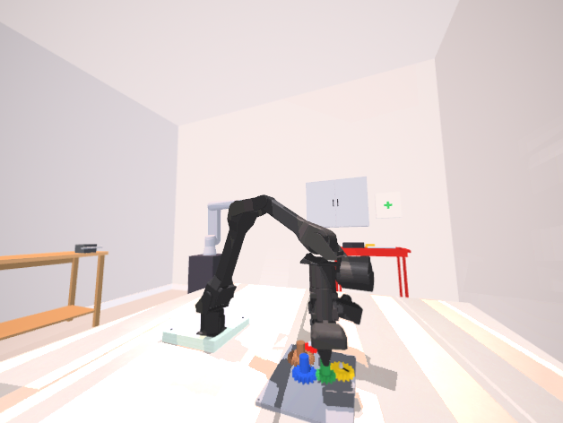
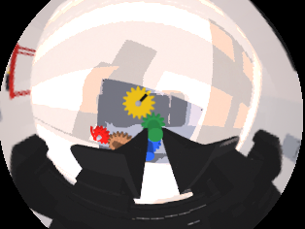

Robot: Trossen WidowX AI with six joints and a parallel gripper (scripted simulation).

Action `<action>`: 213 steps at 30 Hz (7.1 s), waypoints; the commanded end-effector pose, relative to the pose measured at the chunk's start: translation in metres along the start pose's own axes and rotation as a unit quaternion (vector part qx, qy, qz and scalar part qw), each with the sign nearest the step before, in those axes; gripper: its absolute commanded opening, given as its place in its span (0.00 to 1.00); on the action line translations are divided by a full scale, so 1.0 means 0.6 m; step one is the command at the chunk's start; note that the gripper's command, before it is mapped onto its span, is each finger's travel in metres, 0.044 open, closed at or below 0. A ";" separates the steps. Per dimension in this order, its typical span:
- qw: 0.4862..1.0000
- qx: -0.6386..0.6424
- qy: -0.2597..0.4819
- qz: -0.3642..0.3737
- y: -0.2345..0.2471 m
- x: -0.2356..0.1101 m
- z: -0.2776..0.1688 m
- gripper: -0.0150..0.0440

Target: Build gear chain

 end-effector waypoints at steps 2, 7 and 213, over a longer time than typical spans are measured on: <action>0.999 0.045 0.001 -0.001 0.000 0.003 0.000 0.25; 0.994 0.112 0.001 -0.001 0.001 0.004 -0.001 0.25; 0.996 0.091 0.008 0.015 0.533 -0.220 -0.153 1.00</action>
Point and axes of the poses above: the point midway between the two fingers, 35 mm back from their tips, its own x axis out along the fingers, its own y axis across the jaws, z = x × y, the point moved 5 cm from there along -x, back along the fingers, and after that the axes turned 6 degrees about x, right-handed, at the moved point
